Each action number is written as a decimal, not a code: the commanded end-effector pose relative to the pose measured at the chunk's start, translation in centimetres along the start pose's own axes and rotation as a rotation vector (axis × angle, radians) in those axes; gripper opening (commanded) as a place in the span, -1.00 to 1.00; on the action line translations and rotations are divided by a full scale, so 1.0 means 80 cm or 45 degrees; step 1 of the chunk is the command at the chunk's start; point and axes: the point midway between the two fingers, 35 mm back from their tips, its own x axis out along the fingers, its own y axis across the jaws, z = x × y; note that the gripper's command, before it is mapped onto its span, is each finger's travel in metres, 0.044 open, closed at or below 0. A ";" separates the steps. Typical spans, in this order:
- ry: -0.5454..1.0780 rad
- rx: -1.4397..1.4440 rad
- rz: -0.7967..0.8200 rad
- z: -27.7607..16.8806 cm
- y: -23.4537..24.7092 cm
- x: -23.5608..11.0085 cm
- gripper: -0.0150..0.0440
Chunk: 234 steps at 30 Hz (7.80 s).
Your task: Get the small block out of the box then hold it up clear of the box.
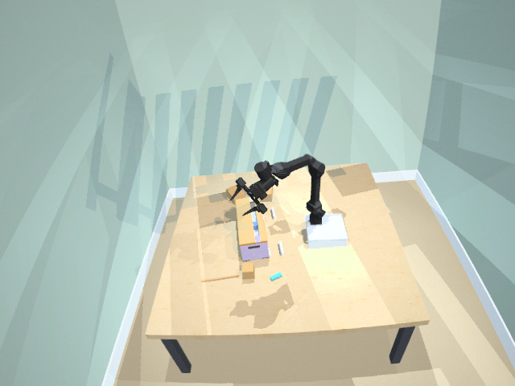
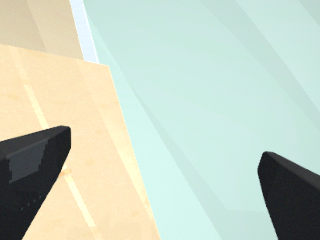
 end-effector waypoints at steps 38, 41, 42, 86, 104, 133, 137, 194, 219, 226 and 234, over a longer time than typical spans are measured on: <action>1.922 3.324 -0.723 -0.464 0.106 -0.145 0.86; 1.922 3.324 -0.723 -0.465 0.106 -0.144 0.86; 1.922 3.324 -0.723 -0.466 0.107 -0.144 0.86; 1.921 3.325 -0.722 -0.519 0.167 -0.105 0.86; 1.922 3.320 -0.719 -0.495 0.183 -0.091 0.86; 1.923 3.322 -0.716 -0.475 0.197 -0.082 0.86; 1.923 3.322 -0.715 -0.471 0.200 -0.080 0.86; 1.925 3.325 -0.710 -0.438 0.221 -0.062 0.86; 1.925 3.327 -0.705 -0.413 0.237 -0.049 0.86; 1.926 3.328 -0.704 -0.407 0.241 -0.045 0.86; 1.926 3.328 -0.703 -0.399 0.246 -0.041 0.86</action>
